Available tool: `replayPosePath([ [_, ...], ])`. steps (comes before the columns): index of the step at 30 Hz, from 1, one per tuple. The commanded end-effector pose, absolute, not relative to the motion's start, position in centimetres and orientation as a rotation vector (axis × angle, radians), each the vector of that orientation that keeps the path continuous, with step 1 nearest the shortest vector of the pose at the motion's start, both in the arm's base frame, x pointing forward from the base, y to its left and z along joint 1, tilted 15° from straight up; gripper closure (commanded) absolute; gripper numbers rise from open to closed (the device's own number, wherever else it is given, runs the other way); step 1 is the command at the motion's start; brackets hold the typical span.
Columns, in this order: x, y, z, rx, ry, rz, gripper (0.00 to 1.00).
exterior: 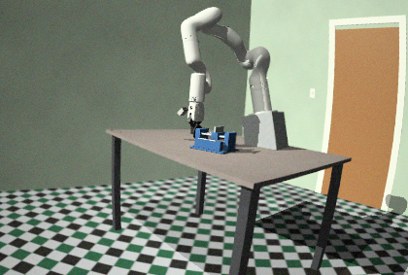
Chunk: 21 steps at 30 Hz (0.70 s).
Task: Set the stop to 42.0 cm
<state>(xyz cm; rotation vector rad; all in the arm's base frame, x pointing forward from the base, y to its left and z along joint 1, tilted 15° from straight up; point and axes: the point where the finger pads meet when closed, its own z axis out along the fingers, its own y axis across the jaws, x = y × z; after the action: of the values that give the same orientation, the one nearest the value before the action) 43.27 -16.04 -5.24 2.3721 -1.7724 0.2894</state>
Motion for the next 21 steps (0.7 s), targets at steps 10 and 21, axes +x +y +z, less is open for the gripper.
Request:
replayPosePath([
  [10,43.4,-16.3,-6.1,2.372,-1.772,0.291,0.94],
  [21,44.0,-16.4,-7.2,2.372,-1.773,0.291,0.94],
])
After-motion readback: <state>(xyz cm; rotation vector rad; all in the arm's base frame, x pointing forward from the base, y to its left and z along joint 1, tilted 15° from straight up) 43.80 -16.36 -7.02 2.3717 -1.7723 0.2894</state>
